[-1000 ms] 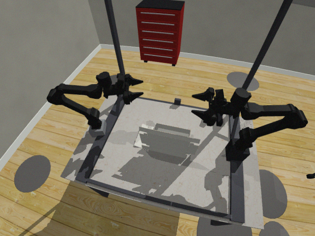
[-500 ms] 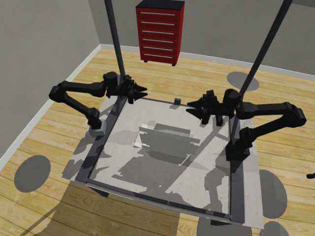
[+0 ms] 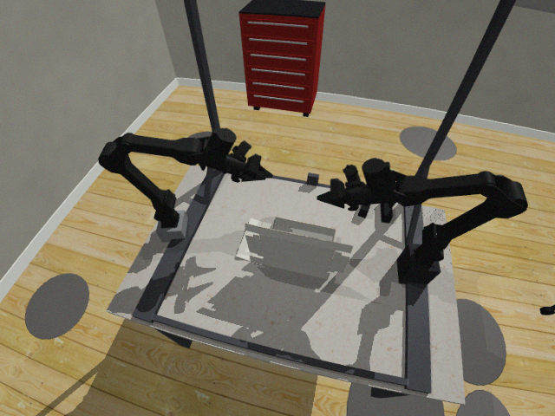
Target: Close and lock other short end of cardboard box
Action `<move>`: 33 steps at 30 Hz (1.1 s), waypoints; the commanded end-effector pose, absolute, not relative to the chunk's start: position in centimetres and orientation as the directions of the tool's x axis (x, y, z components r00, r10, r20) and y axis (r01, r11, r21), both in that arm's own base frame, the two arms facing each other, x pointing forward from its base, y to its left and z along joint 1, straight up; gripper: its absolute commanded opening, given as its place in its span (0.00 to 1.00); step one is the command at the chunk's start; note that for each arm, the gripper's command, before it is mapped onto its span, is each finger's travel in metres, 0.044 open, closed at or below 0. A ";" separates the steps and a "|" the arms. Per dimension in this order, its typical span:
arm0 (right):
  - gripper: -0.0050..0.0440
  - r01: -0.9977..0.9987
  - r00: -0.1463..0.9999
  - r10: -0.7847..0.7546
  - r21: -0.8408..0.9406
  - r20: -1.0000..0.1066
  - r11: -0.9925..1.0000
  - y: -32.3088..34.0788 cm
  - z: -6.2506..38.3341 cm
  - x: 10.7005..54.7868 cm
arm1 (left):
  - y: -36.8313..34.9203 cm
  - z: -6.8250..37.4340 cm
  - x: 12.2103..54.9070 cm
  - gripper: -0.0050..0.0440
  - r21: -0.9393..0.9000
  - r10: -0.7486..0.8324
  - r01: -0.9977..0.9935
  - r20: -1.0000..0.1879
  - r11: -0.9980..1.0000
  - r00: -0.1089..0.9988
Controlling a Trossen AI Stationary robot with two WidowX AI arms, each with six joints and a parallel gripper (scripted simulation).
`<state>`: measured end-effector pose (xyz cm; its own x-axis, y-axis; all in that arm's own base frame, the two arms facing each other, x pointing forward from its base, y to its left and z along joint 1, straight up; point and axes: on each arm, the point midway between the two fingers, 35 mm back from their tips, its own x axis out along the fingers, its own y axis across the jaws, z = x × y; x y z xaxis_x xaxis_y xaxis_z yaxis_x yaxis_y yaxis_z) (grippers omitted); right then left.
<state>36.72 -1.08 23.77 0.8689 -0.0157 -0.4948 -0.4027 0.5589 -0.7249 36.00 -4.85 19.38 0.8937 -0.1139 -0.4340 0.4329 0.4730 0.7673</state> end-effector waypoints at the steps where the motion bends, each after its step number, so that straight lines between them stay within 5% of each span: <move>1: 0.62 -0.544 0.803 -0.030 -0.752 -0.595 0.373 -1.4 23.0 37.5 | -6.0 18.2 36.9 0.22 0.817 -0.116 0.516 -0.505 0.255 0.856; 17: 0.62 -0.823 0.504 -0.030 -0.469 -0.863 -0.320 -2.2 17.6 37.7 | -9.5 9.5 36.2 0.22 0.586 -0.122 0.600 -0.763 -0.545 0.634; 26: 0.62 -0.754 0.335 -0.023 -0.253 -0.942 -0.607 -2.6 15.6 37.2 | -10.8 5.7 35.1 0.22 0.359 -0.102 0.437 -0.854 -0.824 0.509; 33: 0.62 -0.506 0.128 -0.010 -0.057 -0.992 -0.861 -2.9 13.6 36.2 | -12.0 1.6 33.3 0.22 0.105 -0.059 0.110 -0.932 -0.988 0.357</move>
<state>36.27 -2.62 13.81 0.2175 -0.0043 -0.9760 -0.6266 -0.7673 -0.1362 33.28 -11.25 2.48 0.4039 -0.0816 -0.9112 0.2613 -0.9442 0.2004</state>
